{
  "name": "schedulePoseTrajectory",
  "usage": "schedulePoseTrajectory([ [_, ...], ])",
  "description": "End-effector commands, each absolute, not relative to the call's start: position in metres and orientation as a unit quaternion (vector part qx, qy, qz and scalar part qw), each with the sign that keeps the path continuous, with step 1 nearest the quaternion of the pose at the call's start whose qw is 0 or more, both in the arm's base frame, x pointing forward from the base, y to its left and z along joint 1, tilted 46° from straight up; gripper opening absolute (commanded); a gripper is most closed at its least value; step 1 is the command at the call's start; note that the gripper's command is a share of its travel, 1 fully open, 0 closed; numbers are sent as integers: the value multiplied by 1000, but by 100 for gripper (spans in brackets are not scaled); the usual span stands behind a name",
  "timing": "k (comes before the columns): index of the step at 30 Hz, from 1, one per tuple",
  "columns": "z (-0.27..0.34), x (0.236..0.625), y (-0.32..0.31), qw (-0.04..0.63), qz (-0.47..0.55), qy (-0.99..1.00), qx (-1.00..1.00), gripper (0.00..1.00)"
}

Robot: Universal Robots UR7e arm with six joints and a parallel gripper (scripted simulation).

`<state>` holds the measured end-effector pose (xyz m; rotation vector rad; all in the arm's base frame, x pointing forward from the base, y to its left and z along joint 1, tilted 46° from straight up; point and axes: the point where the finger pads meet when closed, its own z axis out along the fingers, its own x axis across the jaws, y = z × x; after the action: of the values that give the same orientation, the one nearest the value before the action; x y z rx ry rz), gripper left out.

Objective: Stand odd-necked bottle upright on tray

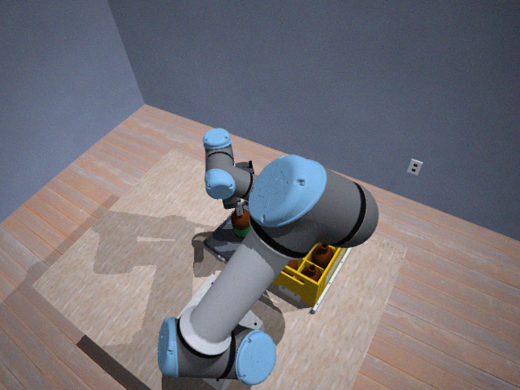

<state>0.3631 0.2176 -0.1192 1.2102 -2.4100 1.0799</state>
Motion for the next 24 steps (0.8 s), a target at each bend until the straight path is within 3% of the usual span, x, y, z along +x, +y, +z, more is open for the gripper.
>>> schedulePoseTrajectory([
  [1,-119,363,218,117,369,-824,414,0],
  [24,-121,364,216,117,369,-824,414,0],
])
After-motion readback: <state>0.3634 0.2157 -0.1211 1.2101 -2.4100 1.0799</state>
